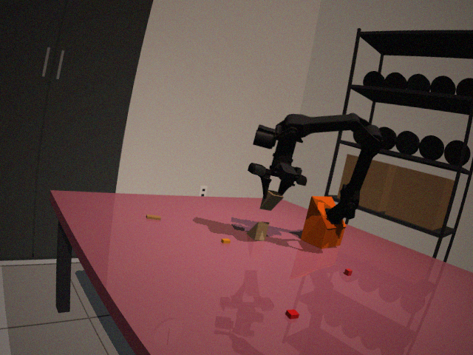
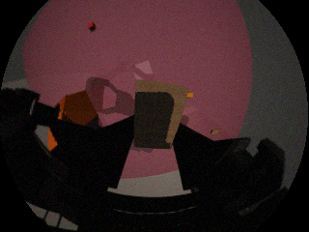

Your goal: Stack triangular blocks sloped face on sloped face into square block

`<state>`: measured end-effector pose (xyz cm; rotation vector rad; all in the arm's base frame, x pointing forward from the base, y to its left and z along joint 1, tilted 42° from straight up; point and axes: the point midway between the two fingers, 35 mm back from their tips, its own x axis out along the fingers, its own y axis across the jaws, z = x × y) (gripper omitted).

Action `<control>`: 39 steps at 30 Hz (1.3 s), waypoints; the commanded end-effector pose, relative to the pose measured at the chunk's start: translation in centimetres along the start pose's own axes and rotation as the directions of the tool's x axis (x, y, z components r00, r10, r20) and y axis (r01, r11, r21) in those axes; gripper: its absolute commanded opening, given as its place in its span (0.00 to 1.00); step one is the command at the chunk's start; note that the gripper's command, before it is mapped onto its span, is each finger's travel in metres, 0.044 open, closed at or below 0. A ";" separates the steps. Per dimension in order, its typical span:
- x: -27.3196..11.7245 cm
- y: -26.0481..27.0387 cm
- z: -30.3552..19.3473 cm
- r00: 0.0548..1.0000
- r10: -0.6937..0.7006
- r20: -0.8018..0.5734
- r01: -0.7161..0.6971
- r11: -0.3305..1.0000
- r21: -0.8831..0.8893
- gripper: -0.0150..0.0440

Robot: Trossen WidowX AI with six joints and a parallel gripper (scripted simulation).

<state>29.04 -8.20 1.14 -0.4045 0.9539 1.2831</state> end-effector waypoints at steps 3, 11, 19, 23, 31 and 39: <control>-0.6 -0.9 -3.1 1.000 0.002 -0.004 -0.002 1.000 -0.031 0.25; -1.0 -1.5 -7.0 1.000 0.014 0.002 -0.013 0.997 -0.072 0.25; -1.1 -1.5 -11.1 1.000 0.026 0.014 -0.025 0.993 -0.116 0.25; -1.0 -1.4 -12.8 0.999 0.032 0.022 -0.029 0.990 -0.135 0.25; 0.9 -1.5 -12.0 0.999 0.031 0.022 -0.028 0.990 -0.136 0.25; 4.4 -1.1 -10.4 0.999 0.032 0.024 -0.028 0.990 -0.137 0.25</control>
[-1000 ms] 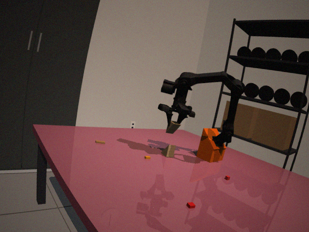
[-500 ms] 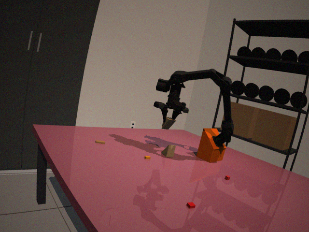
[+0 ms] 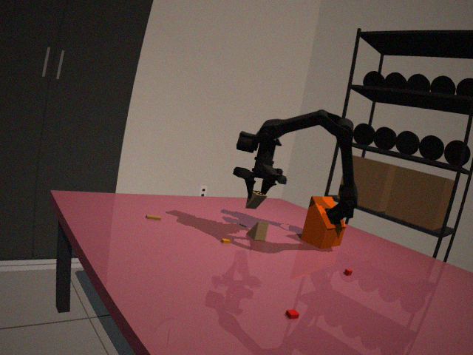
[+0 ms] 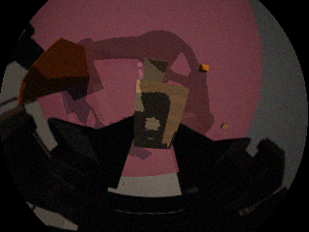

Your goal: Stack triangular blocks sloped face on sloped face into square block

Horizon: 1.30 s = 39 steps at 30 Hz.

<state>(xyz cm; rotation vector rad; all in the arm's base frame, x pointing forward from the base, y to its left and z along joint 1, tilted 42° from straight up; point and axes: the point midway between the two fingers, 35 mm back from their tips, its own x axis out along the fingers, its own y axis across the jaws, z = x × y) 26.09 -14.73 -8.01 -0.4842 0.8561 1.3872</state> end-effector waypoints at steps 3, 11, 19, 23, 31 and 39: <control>2.6 0.2 1.3 1.000 -0.003 0.005 0.003 1.000 0.004 0.25; 3.7 0.4 1.8 1.000 -0.002 0.006 0.002 1.000 0.004 0.25; 6.0 0.6 3.0 1.000 -0.002 0.008 0.002 1.000 0.004 0.25; 5.9 0.6 3.0 1.000 -0.009 0.010 0.009 1.000 -0.006 0.25; 5.9 0.6 3.0 1.000 -0.009 0.011 0.009 1.000 -0.004 0.25; 5.9 0.6 3.0 1.000 -0.013 0.014 0.013 1.000 0.002 0.25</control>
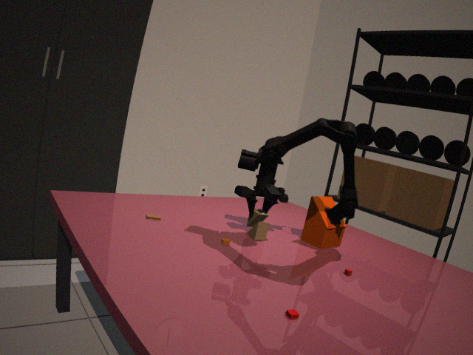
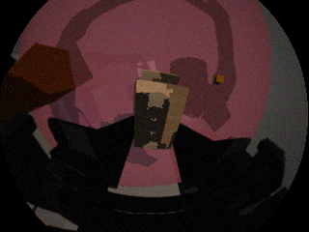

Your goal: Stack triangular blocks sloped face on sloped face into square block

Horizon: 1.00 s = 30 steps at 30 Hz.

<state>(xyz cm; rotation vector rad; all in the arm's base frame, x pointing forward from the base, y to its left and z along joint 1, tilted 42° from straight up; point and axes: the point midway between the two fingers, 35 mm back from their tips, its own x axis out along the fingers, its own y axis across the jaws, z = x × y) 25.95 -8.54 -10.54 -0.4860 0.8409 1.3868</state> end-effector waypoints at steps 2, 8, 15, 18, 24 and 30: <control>0.0 -0.1 0.0 1.000 -0.007 0.004 0.007 1.000 0.010 0.25; 0.0 -0.1 0.0 1.000 -0.007 0.004 0.007 1.000 0.010 0.25; 0.1 -0.1 0.1 1.000 -0.008 0.005 0.008 1.000 0.011 0.25; 0.3 -0.1 0.2 1.000 -0.008 0.005 0.008 1.000 0.011 0.25; 0.7 -0.1 0.3 1.000 -0.008 0.005 0.008 1.000 0.011 0.25; 1.0 -0.1 0.5 1.000 -0.008 0.005 0.008 1.000 0.011 0.25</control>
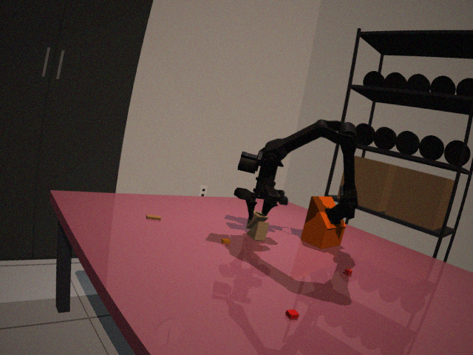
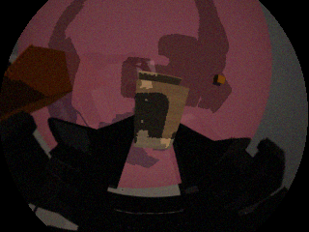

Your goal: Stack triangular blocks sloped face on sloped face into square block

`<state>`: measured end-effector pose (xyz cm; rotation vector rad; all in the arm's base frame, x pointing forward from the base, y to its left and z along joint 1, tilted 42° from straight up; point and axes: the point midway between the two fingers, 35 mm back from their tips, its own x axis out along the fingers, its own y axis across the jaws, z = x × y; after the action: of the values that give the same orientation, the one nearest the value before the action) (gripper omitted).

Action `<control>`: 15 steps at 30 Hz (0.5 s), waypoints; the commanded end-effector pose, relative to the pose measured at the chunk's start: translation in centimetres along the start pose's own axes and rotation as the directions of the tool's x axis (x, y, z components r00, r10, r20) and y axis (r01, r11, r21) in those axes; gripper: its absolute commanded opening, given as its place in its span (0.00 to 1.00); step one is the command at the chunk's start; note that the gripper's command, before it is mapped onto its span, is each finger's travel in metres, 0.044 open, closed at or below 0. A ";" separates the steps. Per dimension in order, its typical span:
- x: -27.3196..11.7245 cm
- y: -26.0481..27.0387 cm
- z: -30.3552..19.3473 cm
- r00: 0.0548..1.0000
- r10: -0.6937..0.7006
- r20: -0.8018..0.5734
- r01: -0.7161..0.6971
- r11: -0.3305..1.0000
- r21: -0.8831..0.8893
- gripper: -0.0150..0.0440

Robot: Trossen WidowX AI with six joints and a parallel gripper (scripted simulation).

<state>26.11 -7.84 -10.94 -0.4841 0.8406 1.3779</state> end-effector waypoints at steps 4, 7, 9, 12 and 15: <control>0.5 0.0 0.3 1.000 0.000 0.004 0.000 1.000 0.006 0.25; 0.7 0.1 0.3 1.000 0.000 0.004 0.000 1.000 0.006 0.25; 0.8 0.1 0.4 1.000 -0.001 0.004 0.001 1.000 0.006 0.25; 1.0 0.1 0.4 1.000 -0.001 0.005 0.001 1.000 0.006 0.25; 1.2 0.1 0.5 1.000 -0.001 0.005 0.001 1.000 0.006 0.25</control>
<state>26.14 -6.98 -11.39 -0.4843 0.8396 1.3774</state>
